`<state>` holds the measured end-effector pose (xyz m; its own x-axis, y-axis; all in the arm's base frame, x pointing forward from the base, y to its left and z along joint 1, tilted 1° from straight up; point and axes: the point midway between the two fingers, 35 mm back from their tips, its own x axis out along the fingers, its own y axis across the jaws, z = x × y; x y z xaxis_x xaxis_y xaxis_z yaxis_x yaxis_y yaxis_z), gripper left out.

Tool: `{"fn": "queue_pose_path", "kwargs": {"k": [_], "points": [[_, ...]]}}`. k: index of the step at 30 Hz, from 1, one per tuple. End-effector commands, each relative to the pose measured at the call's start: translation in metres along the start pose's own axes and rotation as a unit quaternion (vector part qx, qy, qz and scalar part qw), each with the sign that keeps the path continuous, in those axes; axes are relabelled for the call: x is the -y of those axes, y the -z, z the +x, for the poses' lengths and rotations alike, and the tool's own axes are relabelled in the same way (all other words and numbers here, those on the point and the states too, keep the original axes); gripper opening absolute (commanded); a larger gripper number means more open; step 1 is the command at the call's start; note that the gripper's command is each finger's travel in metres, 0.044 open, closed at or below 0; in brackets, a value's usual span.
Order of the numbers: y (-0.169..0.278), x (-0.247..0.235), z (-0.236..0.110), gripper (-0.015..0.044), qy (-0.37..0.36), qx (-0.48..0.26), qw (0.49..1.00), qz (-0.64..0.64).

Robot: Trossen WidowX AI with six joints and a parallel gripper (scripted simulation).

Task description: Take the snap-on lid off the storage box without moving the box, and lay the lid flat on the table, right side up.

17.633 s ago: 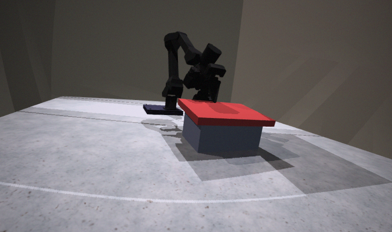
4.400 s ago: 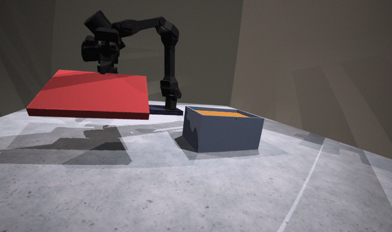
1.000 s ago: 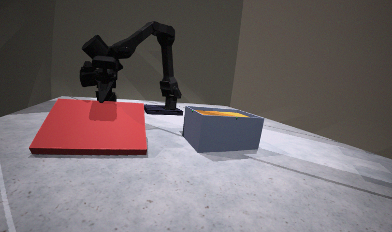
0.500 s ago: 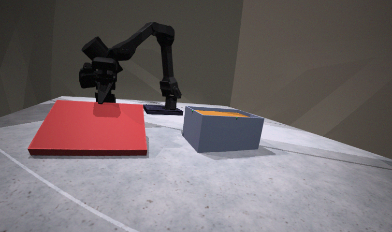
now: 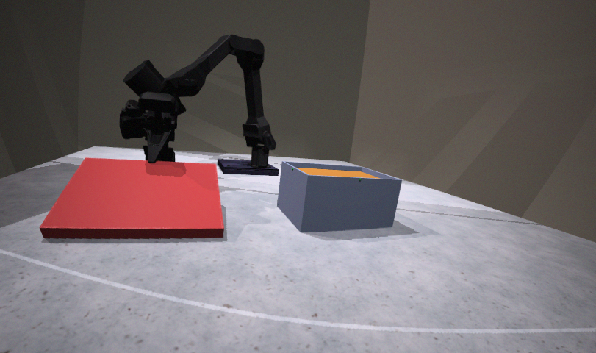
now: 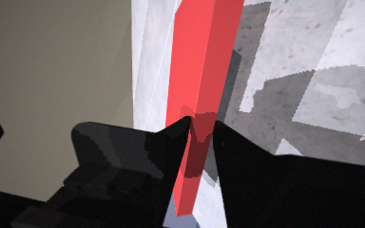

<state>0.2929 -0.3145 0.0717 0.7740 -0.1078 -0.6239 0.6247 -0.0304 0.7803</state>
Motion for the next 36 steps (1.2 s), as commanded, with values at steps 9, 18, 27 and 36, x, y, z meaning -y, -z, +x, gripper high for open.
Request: {"fn": "queue_pose_path", "kwargs": {"k": [9,18,27,36], "points": [[-0.001,0.0,0.001,0.0157,0.012,-0.006,1.0,0.007],[0.001,0.005,-0.003,0.0354,0.012,-0.006,1.0,0.007],[0.001,0.016,-0.017,0.044,0.013,-0.006,1.0,0.007],[0.001,0.028,-0.031,0.044,0.014,-0.006,1.0,0.007]]}}
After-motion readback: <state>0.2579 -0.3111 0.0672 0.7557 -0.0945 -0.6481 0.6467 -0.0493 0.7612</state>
